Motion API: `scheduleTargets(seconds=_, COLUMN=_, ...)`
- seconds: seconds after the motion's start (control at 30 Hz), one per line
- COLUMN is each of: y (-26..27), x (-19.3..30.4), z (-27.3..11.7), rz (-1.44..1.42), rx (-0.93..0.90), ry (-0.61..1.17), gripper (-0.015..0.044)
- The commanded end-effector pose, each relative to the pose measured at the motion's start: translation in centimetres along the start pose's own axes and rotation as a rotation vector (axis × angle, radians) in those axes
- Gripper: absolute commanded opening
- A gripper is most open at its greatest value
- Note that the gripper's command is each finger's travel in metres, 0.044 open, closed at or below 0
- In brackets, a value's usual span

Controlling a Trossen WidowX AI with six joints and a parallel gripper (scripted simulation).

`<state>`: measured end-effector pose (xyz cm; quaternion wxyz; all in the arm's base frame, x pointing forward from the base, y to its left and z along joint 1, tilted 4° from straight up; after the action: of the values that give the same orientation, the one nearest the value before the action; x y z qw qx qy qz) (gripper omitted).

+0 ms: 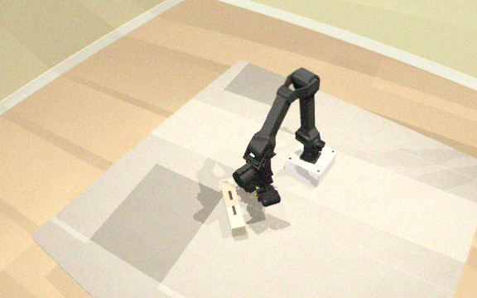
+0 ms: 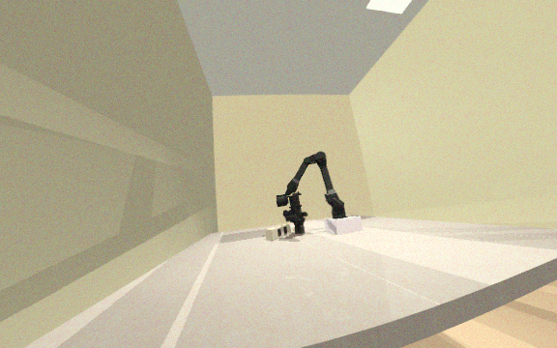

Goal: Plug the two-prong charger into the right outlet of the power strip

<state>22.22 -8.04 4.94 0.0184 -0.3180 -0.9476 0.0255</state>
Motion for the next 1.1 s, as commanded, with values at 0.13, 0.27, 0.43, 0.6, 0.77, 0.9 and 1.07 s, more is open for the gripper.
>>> scheduleTargets(seconds=0.13, y=-0.2, x=-1.1, z=0.0, rz=0.023, rx=-0.005, ry=0.003, gripper=0.0000)
scheduleTargets(seconds=0.27, y=-0.4, x=-1.7, z=-0.1, rz=0.031, rx=-0.005, ry=0.003, gripper=0.0000)
scheduleTargets(seconds=0.43, y=-0.6, x=-2.3, z=-0.1, rz=0.041, rx=-0.005, ry=0.003, gripper=0.0000)
scheduleTargets(seconds=0.6, y=-0.8, x=-3.0, z=-0.1, rz=0.051, rx=-0.005, ry=0.003, gripper=0.0000)
scheduleTargets(seconds=0.77, y=-1.0, x=-3.6, z=-0.1, rz=0.061, rx=-0.006, ry=0.002, gripper=0.0000)
scheduleTargets(seconds=0.9, y=-1.1, x=-4.1, z=-0.1, rz=0.069, rx=-0.006, ry=0.002, gripper=0.0000)
scheduleTargets(seconds=1.07, y=-1.2, x=-4.6, z=-0.1, rz=0.076, rx=-0.006, ry=0.002, gripper=0.0000)
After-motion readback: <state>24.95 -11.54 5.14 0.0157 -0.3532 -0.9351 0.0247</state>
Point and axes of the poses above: the point midway between the two fingers, 35 mm back from their tips, its own z axis out along the fingers, its own y axis across the jaws, x = y × z, the point moved 6 cm from there along -z, back along the fingers, and after that the axes turned 5 degrees about -z, right-handed, at the moved point
